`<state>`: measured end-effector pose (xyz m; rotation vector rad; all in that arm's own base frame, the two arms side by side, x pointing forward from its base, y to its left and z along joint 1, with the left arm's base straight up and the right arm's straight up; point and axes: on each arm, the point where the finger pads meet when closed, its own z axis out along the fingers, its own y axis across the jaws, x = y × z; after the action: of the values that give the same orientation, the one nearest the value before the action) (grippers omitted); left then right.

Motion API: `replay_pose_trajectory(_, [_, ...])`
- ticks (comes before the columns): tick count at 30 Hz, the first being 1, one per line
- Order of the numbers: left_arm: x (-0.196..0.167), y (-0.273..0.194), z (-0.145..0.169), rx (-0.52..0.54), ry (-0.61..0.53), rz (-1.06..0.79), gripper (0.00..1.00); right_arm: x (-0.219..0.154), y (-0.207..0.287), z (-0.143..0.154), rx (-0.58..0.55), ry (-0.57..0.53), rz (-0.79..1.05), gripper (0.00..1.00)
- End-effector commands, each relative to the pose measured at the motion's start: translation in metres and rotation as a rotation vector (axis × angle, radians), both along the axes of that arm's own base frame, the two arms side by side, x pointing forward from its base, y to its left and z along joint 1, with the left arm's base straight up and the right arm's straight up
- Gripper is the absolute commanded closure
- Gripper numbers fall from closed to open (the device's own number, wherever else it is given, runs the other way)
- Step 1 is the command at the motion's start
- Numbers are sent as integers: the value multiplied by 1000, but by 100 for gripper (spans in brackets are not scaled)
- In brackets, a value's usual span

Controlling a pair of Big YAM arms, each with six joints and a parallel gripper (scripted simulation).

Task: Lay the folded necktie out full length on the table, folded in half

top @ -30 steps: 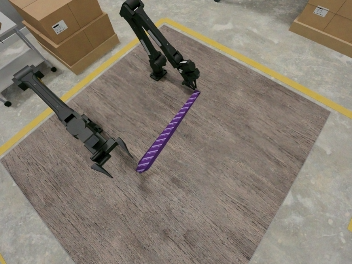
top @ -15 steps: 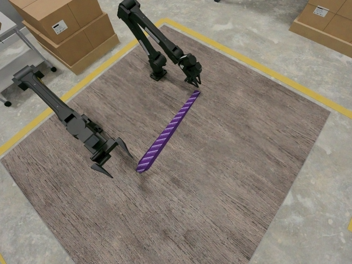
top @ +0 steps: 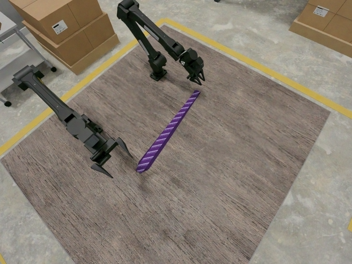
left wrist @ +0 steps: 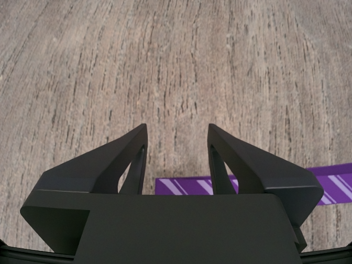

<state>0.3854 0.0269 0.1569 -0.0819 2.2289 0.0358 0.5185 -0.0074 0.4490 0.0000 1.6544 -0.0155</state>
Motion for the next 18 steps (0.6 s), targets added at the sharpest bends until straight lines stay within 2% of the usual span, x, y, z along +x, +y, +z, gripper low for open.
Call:
replay_pose_trajectory(1, [26, -2, 51, 0, -99, 0, 56, 2, 7, 32, 11, -63, 10, 0])
replay_pose_trajectory(4, [32, -3, 65, 1, -127, -3, 54, 2, 7, 32, 11, -63, 10, 0])
replay_pose_trajectory(18, [43, -6, 94, 4, -183, -10, 50, 2, 7, 32, 11, -63, 10, 0])
